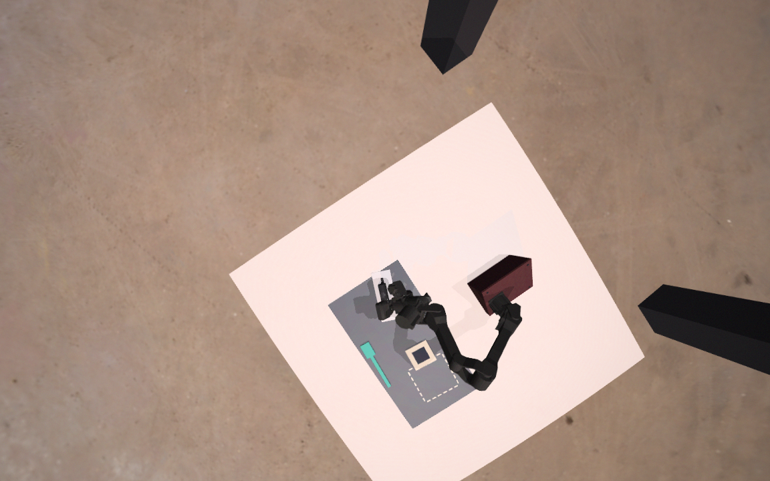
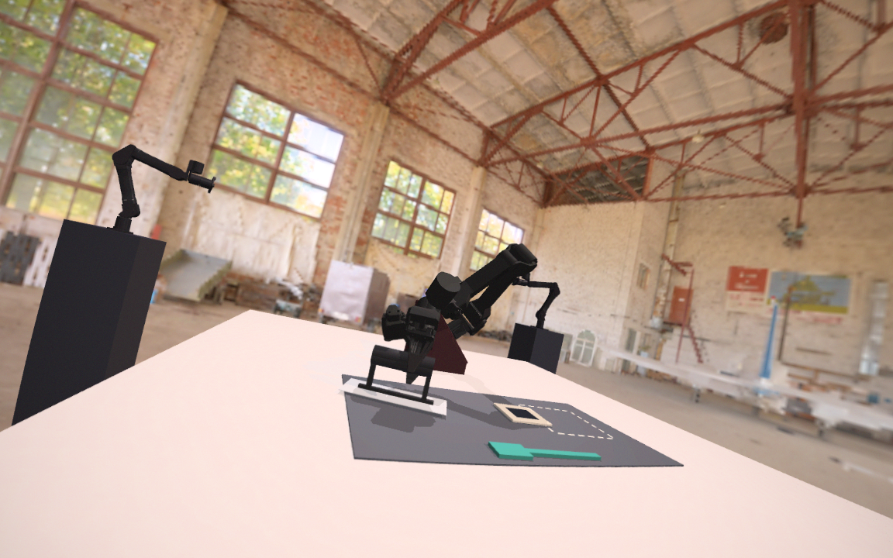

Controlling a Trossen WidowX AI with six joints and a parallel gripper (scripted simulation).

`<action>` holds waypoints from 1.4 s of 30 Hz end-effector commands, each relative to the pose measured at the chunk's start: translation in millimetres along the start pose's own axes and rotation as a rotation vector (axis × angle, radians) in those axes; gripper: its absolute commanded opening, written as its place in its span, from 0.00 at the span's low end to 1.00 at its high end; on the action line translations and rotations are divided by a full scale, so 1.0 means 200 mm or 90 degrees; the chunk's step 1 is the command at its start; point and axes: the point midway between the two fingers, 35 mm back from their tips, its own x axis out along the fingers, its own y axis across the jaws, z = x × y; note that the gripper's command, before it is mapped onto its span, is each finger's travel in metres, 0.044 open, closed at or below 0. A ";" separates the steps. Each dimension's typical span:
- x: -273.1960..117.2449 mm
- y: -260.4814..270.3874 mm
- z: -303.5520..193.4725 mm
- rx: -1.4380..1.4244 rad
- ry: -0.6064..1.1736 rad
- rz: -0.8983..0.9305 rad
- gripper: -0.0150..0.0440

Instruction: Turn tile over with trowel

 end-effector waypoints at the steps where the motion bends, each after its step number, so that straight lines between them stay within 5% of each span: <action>1: -0.09 0.15 0.00 -0.013 0.001 0.022 0.25; 28: -0.16 0.21 -0.01 -0.014 0.002 0.022 0.25; 42: -0.22 0.11 -0.35 -0.095 0.043 0.024 0.25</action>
